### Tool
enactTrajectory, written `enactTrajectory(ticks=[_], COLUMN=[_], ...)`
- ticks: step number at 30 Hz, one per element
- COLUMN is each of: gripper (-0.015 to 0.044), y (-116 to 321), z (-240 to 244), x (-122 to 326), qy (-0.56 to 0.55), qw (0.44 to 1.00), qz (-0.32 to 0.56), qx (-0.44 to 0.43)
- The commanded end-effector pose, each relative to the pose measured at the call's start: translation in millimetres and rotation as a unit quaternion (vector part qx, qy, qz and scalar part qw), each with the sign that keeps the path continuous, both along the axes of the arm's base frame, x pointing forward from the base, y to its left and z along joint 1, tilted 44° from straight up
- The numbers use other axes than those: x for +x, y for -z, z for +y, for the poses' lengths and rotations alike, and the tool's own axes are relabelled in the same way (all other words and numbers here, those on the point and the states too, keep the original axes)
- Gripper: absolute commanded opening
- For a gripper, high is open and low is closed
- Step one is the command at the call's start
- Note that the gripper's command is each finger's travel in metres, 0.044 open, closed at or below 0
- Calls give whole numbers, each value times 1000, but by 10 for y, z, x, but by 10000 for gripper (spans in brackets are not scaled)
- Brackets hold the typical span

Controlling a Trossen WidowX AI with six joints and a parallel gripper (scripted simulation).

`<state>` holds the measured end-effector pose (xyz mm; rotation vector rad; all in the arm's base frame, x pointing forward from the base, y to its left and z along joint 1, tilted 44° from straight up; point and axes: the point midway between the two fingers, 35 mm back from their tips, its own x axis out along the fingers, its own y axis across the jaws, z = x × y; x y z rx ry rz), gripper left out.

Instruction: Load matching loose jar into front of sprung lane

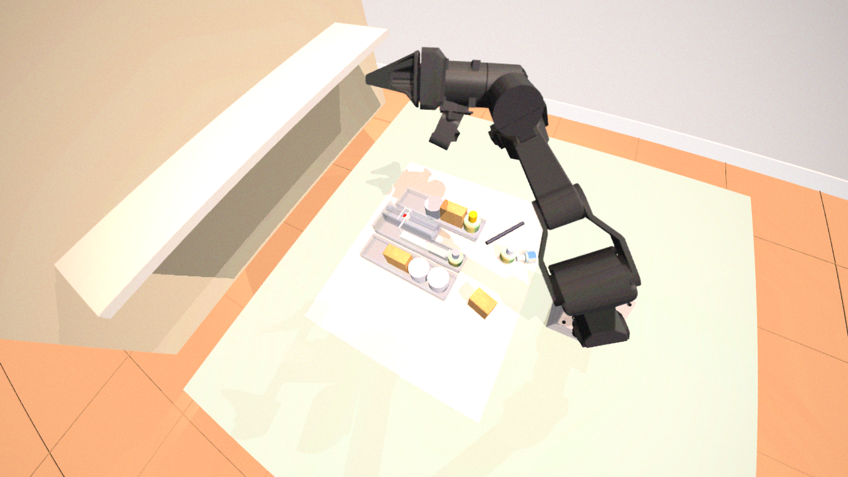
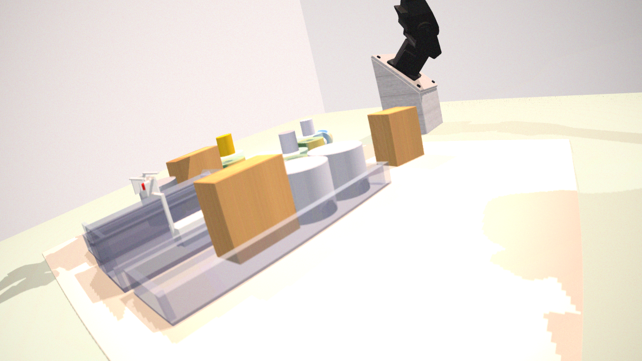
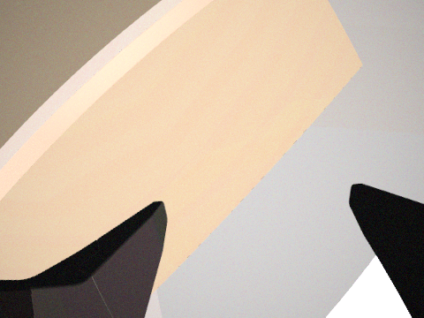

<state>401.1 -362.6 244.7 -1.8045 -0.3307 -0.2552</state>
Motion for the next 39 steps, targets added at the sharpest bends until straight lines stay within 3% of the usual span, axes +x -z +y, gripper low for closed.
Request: enactTrajectory(ticks=[1,9,17,30,39], gripper=[426,440,440,440,440], y=[16,879,1982,2943,3090], z=[-9,-236,-12,865,1761], x=[6,138,-68,-797,-1518], qy=[0,30,84,164,221], qw=[1000,948,787,490,227], qz=[3,148,305,467,561], qx=[6,279,530,718,765])
